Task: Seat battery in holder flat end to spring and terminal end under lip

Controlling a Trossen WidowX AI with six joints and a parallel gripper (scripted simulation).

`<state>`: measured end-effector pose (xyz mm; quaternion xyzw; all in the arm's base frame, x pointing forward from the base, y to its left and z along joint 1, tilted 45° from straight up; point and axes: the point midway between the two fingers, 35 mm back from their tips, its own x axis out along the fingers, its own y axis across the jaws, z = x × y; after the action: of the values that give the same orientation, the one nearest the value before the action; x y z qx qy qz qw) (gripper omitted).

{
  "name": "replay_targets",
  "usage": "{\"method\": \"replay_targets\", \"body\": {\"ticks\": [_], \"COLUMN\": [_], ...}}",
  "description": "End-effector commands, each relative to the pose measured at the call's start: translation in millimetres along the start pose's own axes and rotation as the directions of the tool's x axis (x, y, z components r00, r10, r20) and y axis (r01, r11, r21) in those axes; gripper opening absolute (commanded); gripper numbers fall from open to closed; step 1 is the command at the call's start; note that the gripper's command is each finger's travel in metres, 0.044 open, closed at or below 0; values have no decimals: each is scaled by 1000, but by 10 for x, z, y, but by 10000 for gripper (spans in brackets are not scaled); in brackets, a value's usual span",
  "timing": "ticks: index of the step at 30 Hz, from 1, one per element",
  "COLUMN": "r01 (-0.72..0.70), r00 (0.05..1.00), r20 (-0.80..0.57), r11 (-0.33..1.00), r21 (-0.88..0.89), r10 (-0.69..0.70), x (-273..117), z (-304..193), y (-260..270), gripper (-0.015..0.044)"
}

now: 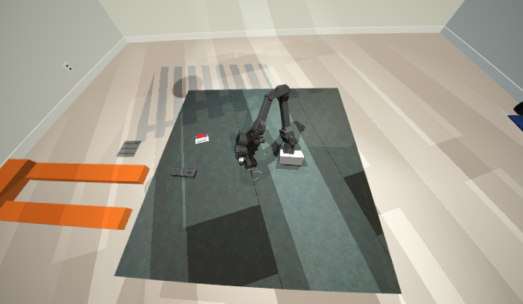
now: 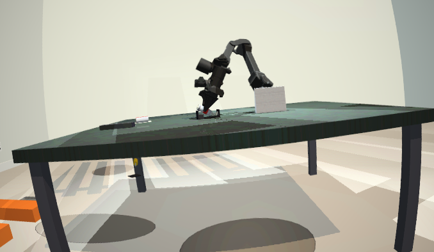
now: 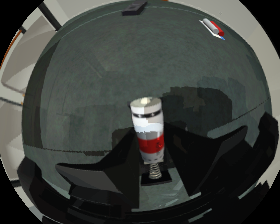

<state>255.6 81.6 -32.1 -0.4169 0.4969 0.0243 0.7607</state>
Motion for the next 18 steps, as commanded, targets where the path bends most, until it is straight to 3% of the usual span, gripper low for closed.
{"method": "replay_targets", "body": {"ticks": [1,18], "r01": [-2,-4], "r00": [1000,1000], "r20": [-18,-28], "r11": [1000,1000], "r21": [1,3], "r10": [2,4], "x": [12,-41], "z": [-60,-168], "y": [-2,-1], "gripper": [87,87]}}
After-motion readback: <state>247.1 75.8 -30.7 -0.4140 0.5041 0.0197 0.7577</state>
